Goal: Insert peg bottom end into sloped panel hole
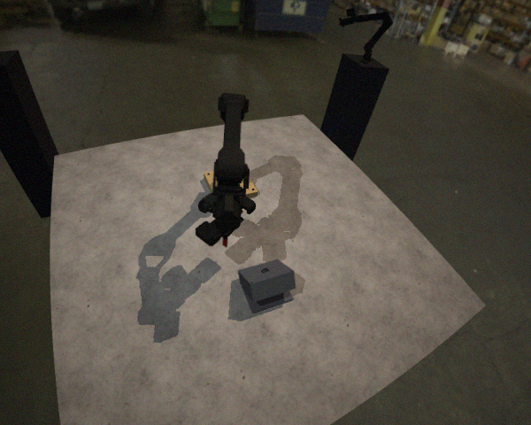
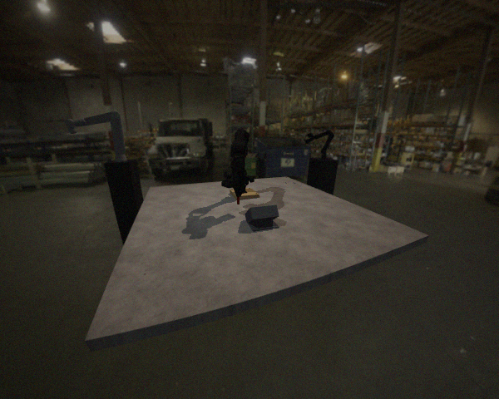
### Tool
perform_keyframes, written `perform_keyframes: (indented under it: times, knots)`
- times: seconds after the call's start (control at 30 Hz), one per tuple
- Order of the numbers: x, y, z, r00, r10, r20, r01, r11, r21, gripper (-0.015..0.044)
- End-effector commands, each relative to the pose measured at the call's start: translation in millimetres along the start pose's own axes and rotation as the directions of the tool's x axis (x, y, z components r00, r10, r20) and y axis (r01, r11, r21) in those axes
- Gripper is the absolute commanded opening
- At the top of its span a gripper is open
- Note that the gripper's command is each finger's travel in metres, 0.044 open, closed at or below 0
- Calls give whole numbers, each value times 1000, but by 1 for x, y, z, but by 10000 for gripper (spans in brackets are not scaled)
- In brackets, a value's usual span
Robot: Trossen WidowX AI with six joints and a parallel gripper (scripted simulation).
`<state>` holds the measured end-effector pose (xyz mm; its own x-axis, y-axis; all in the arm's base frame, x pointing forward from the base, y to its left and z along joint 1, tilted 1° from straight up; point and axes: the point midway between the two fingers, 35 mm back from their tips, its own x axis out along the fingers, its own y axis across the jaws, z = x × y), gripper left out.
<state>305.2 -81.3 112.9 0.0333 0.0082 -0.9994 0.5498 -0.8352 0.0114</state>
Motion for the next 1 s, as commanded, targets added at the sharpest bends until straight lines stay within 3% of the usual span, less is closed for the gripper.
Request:
perform_keyframes:
  times: [0.0,0.97]
  knots:
    - [-16,0,0,1000,4,-8,-4,1000,-1,0]
    - [-28,-4,-6,997,45,-54,-57,968,-243,0]
